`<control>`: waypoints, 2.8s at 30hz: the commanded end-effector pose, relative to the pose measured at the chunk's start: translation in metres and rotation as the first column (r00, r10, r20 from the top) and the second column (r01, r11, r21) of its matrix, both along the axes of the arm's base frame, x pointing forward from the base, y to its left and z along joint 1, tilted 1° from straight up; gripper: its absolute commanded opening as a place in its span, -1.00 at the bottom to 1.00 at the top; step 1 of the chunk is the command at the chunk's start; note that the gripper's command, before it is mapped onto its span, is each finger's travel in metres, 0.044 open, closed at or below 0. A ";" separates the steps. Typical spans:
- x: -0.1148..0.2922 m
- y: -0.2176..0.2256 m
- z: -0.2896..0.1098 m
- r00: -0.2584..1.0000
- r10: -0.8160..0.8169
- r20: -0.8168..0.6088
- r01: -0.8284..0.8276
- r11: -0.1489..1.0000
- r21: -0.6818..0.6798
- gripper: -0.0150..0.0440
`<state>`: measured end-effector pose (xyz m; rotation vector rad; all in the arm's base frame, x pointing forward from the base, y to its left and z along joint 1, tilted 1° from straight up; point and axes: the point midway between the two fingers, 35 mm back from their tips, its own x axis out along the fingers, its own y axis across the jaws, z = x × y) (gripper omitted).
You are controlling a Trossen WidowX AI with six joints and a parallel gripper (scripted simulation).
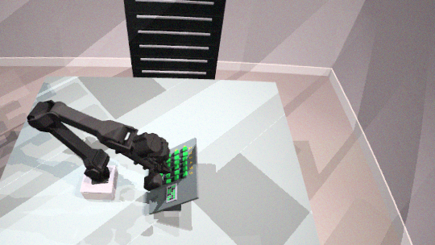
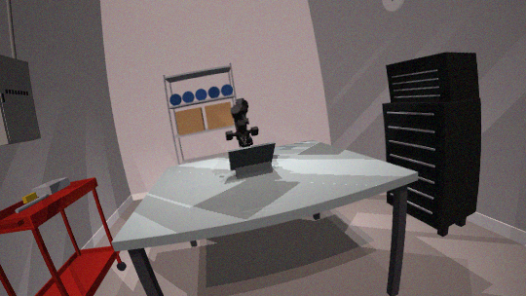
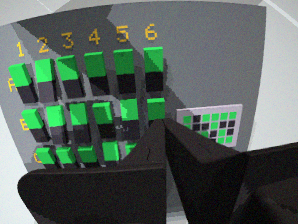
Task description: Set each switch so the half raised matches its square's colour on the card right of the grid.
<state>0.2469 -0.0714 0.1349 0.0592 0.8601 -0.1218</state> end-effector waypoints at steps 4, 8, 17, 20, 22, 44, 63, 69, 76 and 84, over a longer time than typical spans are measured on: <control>0.005 -0.001 -0.014 1.000 -0.001 -0.025 0.001 1.000 0.005 -0.49; 0.009 -0.002 -0.019 1.000 -0.001 -0.025 0.001 1.000 0.005 -0.49; 0.014 -0.002 -0.024 1.000 -0.001 -0.025 0.001 1.000 0.005 -0.49; 0.017 -0.003 -0.028 1.000 -0.001 -0.024 0.001 1.000 0.005 -0.49; 0.019 -0.003 -0.030 1.000 -0.001 -0.024 0.001 1.000 0.005 -0.49; 0.021 -0.003 -0.032 1.000 -0.001 -0.024 0.001 1.000 0.005 -0.49; 0.022 -0.003 -0.033 1.000 -0.001 -0.024 0.001 1.000 0.005 -0.49; 0.022 -0.003 -0.034 1.000 -0.001 -0.024 0.001 1.000 0.005 -0.49; 0.023 -0.004 -0.035 1.000 -0.001 -0.024 0.001 1.000 0.005 -0.49; 0.023 -0.004 -0.035 1.000 -0.001 -0.024 0.001 1.000 0.005 -0.49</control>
